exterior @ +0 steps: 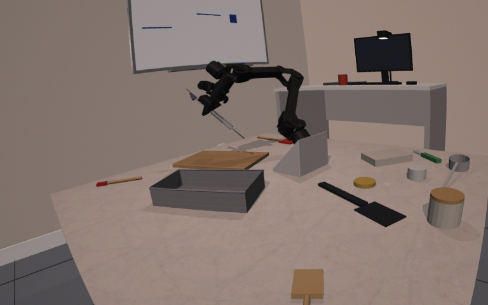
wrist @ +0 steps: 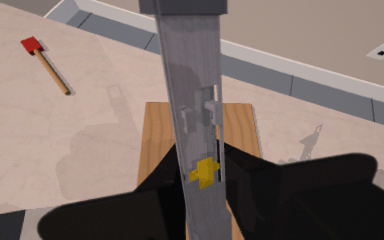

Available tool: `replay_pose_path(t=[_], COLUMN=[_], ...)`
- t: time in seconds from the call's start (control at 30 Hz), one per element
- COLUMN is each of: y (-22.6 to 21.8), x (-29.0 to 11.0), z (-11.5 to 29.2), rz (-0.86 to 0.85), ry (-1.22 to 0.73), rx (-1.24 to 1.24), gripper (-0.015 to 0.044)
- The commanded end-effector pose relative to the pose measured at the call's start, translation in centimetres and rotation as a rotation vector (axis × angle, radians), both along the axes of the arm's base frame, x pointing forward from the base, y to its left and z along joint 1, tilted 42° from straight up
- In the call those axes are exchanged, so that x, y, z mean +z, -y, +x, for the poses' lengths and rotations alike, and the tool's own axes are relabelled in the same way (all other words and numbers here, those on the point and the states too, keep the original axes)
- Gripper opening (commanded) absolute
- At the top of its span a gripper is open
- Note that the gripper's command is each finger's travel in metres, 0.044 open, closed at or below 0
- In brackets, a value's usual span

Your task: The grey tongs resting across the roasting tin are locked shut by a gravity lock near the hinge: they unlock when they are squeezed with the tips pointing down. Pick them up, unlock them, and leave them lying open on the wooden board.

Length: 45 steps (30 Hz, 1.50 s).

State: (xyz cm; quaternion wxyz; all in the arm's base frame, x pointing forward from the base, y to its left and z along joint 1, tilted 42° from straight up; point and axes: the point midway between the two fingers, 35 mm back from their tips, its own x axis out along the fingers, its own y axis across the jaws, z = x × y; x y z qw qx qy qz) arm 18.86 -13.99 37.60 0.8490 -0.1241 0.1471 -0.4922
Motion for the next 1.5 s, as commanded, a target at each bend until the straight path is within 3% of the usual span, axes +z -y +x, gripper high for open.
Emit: replay_pose_path(t=[0.0,1.23,1.47], y=[0.4,3.0,3.0], x=[0.2,-3.3,-3.4], z=[0.3,-2.5,-2.7], rz=[0.050,0.642,0.654], ry=[-0.015,-0.213,-0.215], rx=[-0.004,-0.299,-0.308], gripper=[-0.0150,-0.0150,-0.0150])
